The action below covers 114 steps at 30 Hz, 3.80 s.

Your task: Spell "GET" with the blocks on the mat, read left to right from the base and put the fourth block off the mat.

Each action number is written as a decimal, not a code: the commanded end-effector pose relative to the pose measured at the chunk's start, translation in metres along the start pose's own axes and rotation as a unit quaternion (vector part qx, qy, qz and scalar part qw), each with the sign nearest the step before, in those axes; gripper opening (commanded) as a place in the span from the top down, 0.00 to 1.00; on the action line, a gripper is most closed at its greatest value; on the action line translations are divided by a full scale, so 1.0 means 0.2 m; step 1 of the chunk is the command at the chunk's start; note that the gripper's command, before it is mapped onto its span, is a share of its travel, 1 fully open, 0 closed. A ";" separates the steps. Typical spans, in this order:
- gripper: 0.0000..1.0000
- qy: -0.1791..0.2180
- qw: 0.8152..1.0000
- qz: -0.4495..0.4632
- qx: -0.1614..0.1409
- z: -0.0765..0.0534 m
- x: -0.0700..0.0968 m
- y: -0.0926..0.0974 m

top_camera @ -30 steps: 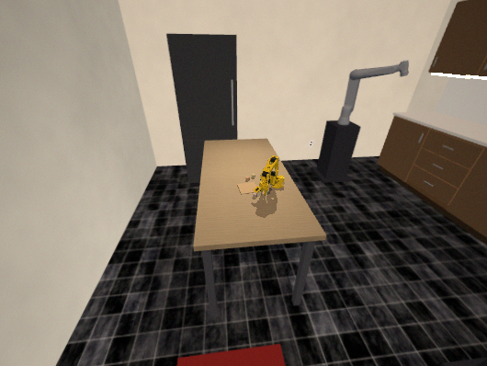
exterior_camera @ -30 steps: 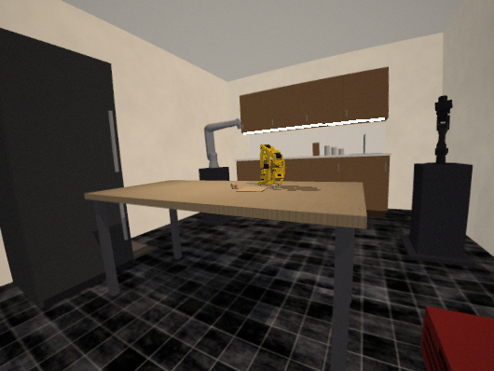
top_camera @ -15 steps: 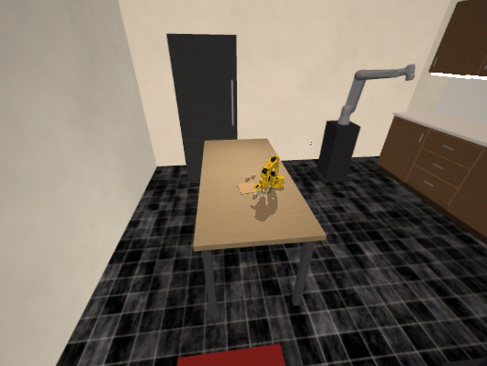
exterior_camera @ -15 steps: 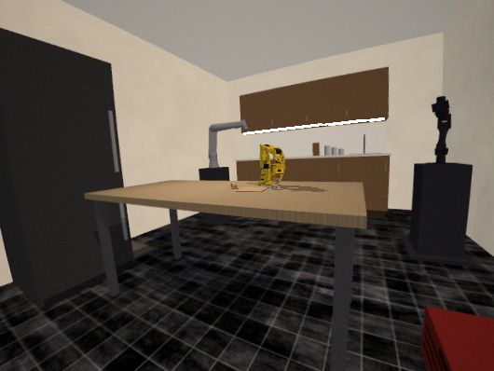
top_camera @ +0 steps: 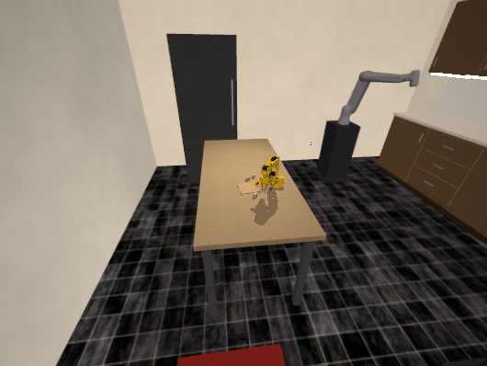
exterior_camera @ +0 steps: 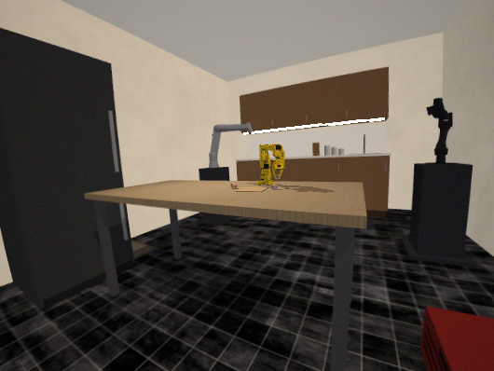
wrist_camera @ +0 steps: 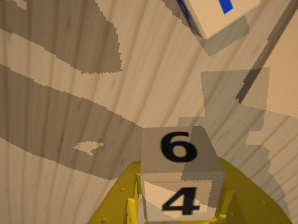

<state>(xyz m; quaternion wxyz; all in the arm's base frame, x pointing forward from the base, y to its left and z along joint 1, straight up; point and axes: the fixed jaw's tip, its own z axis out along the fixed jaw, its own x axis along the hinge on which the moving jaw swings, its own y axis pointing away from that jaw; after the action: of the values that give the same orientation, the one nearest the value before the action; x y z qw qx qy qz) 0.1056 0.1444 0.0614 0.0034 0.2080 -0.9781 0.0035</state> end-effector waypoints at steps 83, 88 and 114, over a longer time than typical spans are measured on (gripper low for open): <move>1.00 -0.028 0.563 -0.826 0.015 0.00 0.03 -0.08; 1.00 -0.027 0.546 -0.837 0.016 0.00 0.03 -0.08; 1.00 -0.029 0.533 -0.846 0.017 0.00 0.03 -0.09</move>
<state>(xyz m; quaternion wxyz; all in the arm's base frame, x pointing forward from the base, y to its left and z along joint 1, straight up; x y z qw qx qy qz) 0.1037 0.1211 0.0541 0.0018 0.9385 -0.3453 0.0001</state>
